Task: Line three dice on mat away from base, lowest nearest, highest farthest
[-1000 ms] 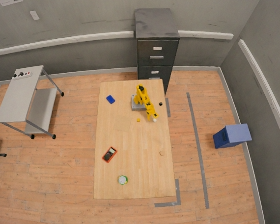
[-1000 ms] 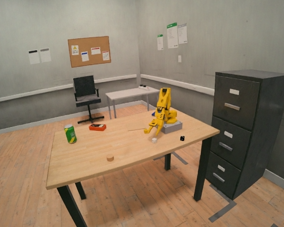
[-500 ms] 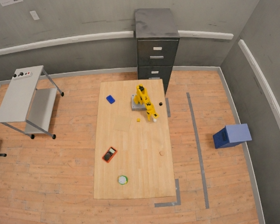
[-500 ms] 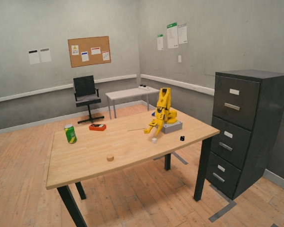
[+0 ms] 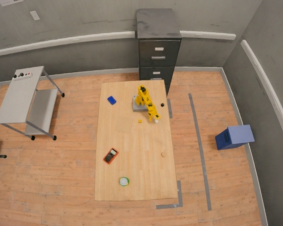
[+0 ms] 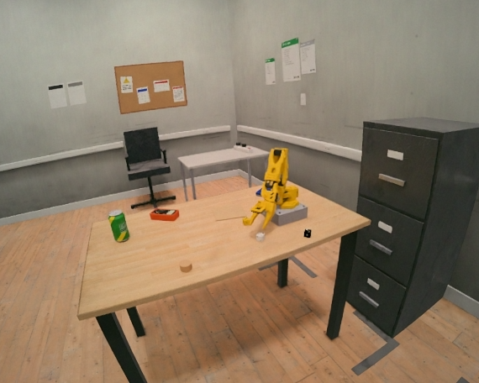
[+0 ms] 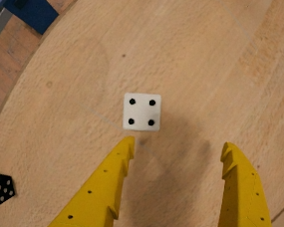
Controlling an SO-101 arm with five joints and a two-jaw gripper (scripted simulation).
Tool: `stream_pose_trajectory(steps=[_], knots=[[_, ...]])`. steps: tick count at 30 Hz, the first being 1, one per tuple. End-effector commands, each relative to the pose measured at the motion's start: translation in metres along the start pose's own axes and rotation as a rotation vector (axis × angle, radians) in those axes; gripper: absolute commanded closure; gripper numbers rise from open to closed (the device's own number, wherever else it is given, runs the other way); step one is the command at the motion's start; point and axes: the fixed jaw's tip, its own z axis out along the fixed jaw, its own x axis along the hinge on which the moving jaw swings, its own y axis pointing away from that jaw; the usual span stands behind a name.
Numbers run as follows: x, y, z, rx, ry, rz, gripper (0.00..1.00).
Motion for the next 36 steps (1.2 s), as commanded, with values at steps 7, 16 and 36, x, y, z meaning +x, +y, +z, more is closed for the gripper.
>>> stream_pose_trajectory(steps=[7,16,36], knots=[[-0.003,0.002,0.001,-0.005,-0.012,0.003,0.69],[-0.003,0.002,0.001,-0.005,-0.012,0.003,0.69],[0.007,0.050,-0.007,-0.141,-0.014,-0.204,0.69]])
